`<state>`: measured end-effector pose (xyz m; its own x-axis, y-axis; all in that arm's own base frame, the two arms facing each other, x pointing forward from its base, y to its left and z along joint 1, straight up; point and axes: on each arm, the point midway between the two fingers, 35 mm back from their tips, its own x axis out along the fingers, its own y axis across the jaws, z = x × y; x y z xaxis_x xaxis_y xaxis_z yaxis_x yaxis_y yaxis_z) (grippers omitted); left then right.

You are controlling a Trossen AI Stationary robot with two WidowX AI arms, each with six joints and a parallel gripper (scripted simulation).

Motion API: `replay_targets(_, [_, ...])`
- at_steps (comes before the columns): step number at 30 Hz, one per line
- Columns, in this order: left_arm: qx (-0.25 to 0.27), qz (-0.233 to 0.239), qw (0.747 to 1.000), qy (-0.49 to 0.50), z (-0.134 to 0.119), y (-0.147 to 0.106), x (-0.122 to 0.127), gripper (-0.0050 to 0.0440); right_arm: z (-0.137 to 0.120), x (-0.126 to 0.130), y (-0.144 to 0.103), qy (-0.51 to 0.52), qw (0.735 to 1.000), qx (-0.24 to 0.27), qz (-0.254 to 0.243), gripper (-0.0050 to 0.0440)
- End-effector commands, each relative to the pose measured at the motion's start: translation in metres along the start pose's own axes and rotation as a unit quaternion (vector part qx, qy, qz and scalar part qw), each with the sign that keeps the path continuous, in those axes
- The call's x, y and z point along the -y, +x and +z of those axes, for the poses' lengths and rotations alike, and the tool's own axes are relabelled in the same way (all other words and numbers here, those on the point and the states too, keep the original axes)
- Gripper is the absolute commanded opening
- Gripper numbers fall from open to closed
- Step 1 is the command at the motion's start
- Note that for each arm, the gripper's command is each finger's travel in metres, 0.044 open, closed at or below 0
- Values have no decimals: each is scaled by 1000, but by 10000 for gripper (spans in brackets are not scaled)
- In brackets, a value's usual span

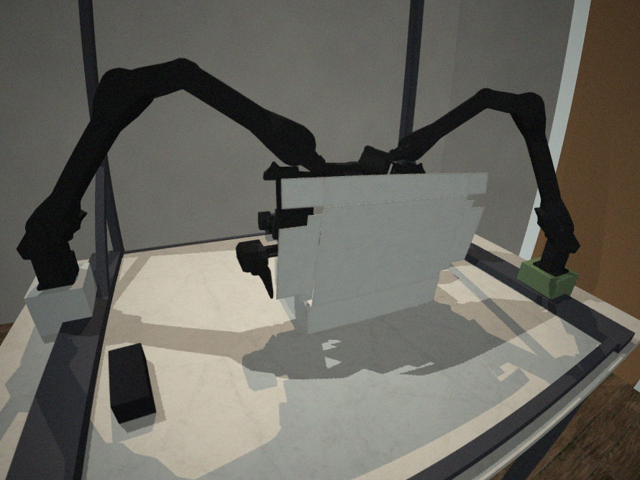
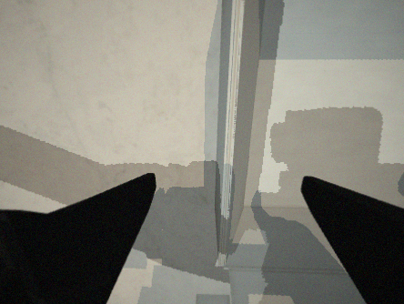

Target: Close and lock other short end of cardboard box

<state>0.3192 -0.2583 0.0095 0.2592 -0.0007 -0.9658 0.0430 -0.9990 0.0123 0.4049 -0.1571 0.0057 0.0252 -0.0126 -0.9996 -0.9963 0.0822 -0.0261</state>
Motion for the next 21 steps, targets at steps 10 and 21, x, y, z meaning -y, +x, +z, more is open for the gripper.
replay_targets(10, [-5,8,1000,-2,-3,-6,-3,6,-2,5,2,-1,1000,-5,-13,440])
replay_targets(21, [-5,8,1000,-2,-3,-6,-3,6,-2,6,16,-1,1000,-5,-13,440])
